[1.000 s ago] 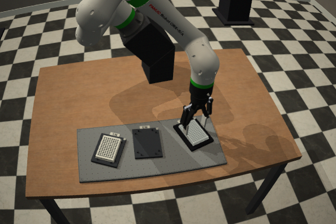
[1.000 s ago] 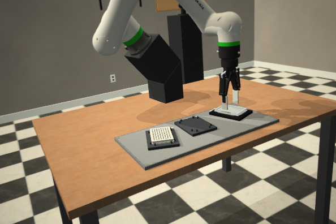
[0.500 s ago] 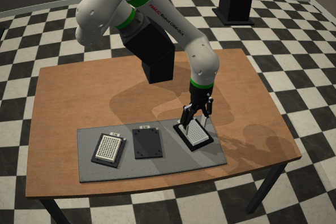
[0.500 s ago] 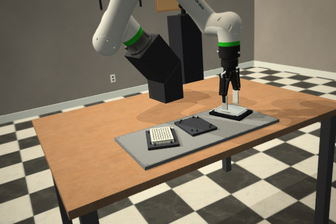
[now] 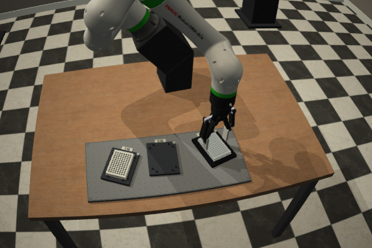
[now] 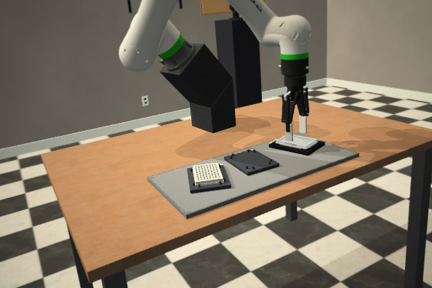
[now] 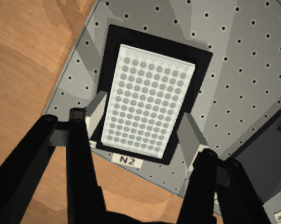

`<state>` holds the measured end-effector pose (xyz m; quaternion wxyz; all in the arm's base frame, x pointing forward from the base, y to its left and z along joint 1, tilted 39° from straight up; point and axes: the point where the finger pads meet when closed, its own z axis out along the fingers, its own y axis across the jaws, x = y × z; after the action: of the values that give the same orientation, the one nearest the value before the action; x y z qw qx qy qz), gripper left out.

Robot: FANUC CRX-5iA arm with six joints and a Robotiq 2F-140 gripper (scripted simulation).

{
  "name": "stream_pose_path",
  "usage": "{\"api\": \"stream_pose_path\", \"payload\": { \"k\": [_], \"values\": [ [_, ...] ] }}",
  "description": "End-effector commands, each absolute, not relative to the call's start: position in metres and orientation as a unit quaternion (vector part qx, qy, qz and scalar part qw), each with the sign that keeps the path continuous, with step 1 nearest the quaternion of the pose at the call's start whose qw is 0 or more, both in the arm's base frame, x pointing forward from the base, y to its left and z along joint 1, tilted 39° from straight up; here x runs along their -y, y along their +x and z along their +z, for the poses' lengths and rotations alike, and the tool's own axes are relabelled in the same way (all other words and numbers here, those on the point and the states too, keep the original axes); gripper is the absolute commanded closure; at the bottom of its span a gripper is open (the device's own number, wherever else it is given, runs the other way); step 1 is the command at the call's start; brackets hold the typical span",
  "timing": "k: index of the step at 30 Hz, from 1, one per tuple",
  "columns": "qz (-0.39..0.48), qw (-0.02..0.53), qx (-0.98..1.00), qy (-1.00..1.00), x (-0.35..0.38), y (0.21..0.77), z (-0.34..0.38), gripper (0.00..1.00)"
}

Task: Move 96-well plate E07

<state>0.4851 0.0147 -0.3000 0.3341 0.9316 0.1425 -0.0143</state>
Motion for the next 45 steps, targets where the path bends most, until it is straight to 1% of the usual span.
{"api": "stream_pose_path", "payload": {
  "k": [1, 2, 3, 45],
  "values": [
    [-0.014, 0.334, -0.143, 0.932, -0.0149, 0.4852, -0.3, 0.41],
    [-0.014, 0.334, -0.143, 0.932, -0.0149, 0.4852, -0.3, 0.41],
    [-0.014, 0.334, -0.143, 0.932, -0.0149, 0.4852, -0.3, 0.34],
    [-0.014, 0.334, -0.143, 0.932, -0.0148, 0.4853, -0.3002, 0.34]
  ]
}}
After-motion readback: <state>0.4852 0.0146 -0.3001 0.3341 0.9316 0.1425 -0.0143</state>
